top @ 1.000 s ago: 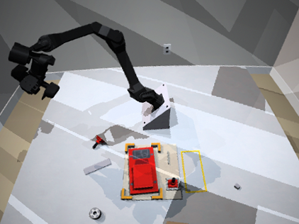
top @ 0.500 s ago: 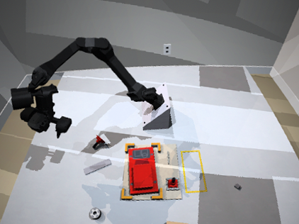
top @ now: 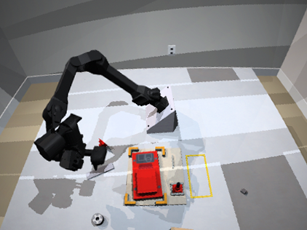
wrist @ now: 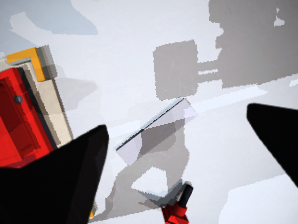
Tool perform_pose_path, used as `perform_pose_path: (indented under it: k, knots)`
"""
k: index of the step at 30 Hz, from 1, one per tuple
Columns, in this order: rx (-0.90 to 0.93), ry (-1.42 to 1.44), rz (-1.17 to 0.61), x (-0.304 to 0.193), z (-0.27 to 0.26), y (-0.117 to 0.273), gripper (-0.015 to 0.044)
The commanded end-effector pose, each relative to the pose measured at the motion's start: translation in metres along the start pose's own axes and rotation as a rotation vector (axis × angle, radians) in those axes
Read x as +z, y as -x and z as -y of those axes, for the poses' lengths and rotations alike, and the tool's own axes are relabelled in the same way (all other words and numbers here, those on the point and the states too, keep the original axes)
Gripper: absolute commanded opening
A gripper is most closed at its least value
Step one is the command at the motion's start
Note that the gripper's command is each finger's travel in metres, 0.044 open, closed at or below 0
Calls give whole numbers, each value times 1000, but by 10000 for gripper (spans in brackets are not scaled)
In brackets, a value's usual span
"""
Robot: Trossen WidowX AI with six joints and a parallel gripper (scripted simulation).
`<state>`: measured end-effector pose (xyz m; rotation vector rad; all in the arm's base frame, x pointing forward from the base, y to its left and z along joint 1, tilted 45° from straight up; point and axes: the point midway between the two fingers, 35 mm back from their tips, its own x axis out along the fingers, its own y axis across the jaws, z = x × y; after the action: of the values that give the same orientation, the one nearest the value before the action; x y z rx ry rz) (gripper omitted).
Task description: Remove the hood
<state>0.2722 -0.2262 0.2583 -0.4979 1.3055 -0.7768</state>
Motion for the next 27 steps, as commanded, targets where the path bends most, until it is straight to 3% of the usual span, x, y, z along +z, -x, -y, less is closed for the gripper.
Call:
perform_pose_path:
  k: [1,15,27]
  knots:
    - [42,32,-46,10,-50,-10,440]
    - [54,135,-165,2,-212,-12,440]
    - [49,141,-169,0,-220,-15,440]
